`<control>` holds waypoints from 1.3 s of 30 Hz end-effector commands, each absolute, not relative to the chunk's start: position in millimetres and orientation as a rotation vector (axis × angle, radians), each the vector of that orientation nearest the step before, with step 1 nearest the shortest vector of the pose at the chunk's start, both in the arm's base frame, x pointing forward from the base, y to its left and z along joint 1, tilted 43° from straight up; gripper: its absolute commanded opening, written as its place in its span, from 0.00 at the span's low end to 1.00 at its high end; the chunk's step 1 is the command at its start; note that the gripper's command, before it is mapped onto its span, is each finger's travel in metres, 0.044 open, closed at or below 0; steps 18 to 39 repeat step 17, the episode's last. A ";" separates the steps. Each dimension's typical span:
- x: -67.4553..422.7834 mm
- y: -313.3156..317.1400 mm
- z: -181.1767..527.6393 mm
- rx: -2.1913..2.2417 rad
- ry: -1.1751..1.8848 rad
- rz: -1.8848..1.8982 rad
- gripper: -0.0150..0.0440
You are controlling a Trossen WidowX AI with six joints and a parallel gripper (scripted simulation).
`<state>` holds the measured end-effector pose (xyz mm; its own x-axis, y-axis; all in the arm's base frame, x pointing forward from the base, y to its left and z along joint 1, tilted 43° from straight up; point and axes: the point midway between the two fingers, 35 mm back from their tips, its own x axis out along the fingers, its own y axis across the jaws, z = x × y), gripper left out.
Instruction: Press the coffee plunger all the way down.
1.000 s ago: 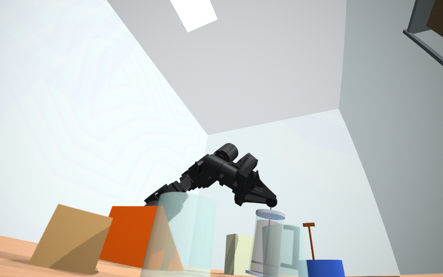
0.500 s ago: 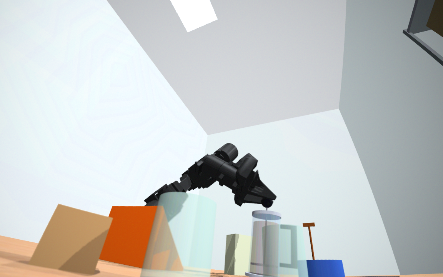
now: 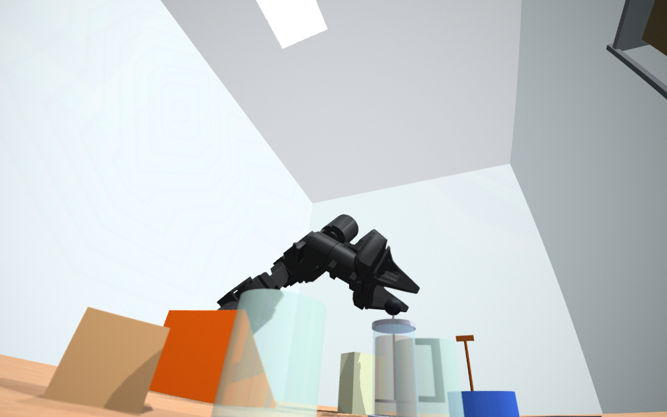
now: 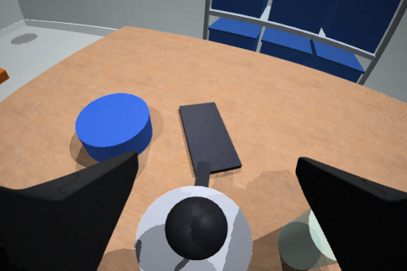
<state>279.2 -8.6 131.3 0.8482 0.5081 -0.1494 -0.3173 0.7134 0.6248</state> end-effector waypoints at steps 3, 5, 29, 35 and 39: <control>281.7 -24.5 140.1 0.609 0.325 0.438 1.00; 278.6 -32.7 144.6 0.606 0.345 0.444 1.00; 249.9 -58.4 186.5 0.639 0.347 0.482 1.00; 249.9 -58.4 186.5 0.639 0.347 0.482 1.00; 249.9 -58.4 186.5 0.639 0.347 0.482 1.00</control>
